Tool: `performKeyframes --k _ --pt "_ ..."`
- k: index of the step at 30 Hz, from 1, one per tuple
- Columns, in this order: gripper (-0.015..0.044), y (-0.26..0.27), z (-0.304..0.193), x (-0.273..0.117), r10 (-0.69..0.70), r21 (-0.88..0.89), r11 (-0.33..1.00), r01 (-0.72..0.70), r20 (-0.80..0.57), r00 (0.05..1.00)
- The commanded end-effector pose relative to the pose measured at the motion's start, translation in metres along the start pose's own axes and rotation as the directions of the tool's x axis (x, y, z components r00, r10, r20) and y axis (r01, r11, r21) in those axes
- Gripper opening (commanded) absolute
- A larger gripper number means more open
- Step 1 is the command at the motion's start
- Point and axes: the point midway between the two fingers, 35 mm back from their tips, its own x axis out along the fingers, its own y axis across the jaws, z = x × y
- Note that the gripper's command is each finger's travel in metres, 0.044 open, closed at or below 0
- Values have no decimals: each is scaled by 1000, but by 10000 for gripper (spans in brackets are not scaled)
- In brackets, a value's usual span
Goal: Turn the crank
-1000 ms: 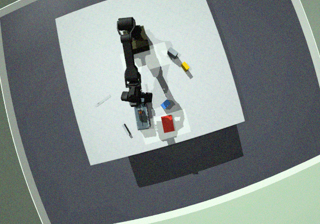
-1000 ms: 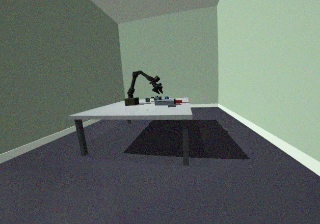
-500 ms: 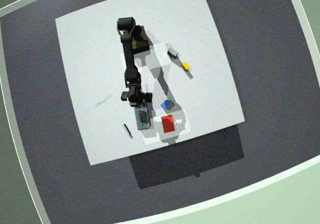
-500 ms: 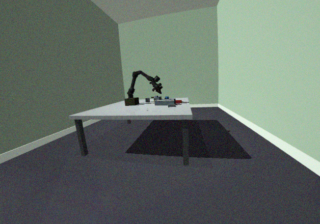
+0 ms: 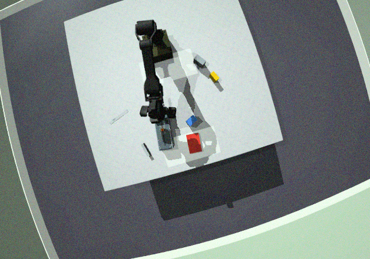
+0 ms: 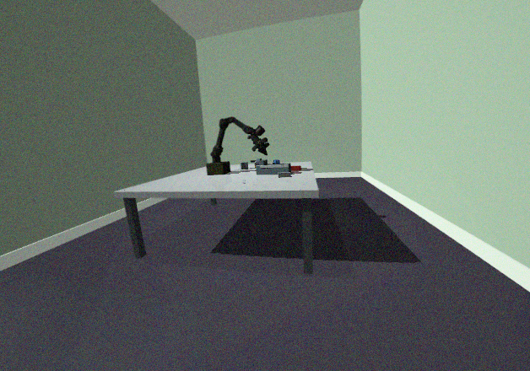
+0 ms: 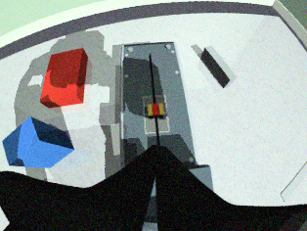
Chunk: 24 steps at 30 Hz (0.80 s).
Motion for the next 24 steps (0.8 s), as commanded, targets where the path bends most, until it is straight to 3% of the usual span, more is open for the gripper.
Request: performKeyframes --k 1,2,19,20,24 --pt "0 0 0 0 0 0 1000 0 0 1000" --pt "0 0 0 0 0 0 1000 0 0 1000" --pt "440 0 0 0 0 0 1000 0 0 1000" --pt "440 0 0 0 0 0 1000 0 0 1000" --pt "335 0 0 0 0 0 1000 0 0 1000"
